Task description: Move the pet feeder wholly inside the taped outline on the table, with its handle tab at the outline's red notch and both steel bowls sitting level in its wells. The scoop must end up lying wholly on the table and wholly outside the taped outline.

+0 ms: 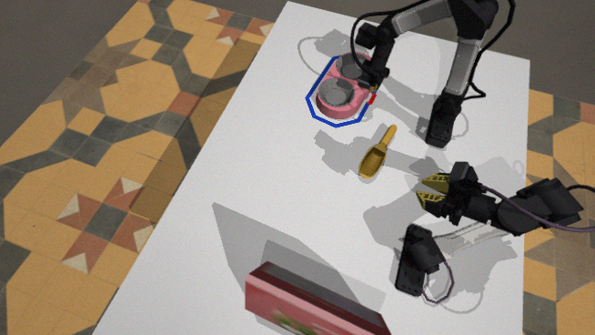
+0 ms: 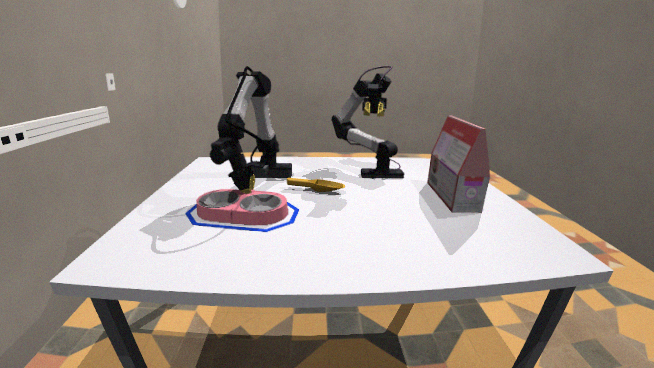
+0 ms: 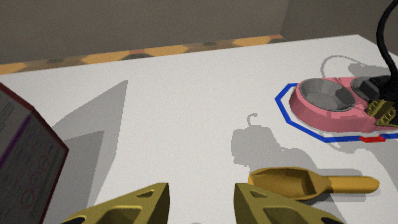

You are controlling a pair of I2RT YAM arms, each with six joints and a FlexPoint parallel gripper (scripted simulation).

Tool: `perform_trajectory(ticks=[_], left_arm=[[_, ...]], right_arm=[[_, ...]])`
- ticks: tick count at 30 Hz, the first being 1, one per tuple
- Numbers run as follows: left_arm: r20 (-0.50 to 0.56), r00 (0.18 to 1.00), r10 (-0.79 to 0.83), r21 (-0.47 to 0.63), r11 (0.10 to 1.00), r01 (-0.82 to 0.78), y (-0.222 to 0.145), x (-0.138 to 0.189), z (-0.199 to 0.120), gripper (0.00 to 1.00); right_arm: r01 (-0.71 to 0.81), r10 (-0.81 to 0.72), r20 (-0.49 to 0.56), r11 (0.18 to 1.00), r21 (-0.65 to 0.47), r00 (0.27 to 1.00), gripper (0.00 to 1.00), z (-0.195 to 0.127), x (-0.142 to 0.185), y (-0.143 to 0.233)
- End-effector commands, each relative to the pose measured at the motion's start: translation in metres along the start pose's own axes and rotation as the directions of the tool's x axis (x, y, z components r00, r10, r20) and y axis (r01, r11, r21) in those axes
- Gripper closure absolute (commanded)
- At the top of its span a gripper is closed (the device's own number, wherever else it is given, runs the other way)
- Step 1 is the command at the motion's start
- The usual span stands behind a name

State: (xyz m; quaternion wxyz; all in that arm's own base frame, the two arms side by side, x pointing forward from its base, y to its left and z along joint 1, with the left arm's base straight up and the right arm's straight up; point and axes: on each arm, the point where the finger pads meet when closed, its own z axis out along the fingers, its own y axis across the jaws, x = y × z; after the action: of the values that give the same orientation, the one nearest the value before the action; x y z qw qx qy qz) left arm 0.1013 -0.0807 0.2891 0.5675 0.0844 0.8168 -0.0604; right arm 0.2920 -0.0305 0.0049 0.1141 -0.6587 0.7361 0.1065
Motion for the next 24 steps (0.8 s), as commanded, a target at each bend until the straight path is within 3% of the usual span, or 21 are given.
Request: perform_trajectory(ticks=[1, 2, 3, 15, 17, 24], left_arm=[[0.006, 1.0, 0.009, 0.001, 1.0, -0.009, 0.0, -0.002, -0.001, 0.66], [0.006, 1.0, 0.009, 0.001, 1.0, -0.009, 0.0, -0.002, -0.001, 0.66], [0.006, 1.0, 0.009, 0.001, 1.0, -0.009, 0.0, -0.002, -0.001, 0.66], [0.006, 1.0, 0.009, 0.001, 1.0, -0.009, 0.0, -0.002, -0.001, 0.66], [0.006, 1.0, 0.009, 0.001, 1.0, -0.009, 0.0, -0.002, -0.001, 0.66], [0.006, 1.0, 0.009, 0.001, 1.0, -0.009, 0.0, -0.002, -0.001, 0.66]], right_arm=[[0.002, -0.002, -0.015, 1.0, 0.01, 1.0, 0.73, -0.004, 0.005, -0.004], [0.002, -0.002, -0.015, 1.0, 0.01, 1.0, 0.73, -0.004, 0.005, -0.004], [0.002, -0.001, -0.014, 1.0, 0.01, 1.0, 0.66, -0.003, 0.005, -0.004], [0.022, -0.019, -0.042, 0.997, 0.069, 0.999, 0.66, -0.058, 0.005, -0.011], [0.009, -0.007, -0.034, 0.998, 0.065, 0.999, 0.44, -0.071, 0.002, -0.01], [-0.141, 0.139, 0.018, 0.984, 0.109, 0.99, 0.39, -0.079, -0.002, -0.011]])
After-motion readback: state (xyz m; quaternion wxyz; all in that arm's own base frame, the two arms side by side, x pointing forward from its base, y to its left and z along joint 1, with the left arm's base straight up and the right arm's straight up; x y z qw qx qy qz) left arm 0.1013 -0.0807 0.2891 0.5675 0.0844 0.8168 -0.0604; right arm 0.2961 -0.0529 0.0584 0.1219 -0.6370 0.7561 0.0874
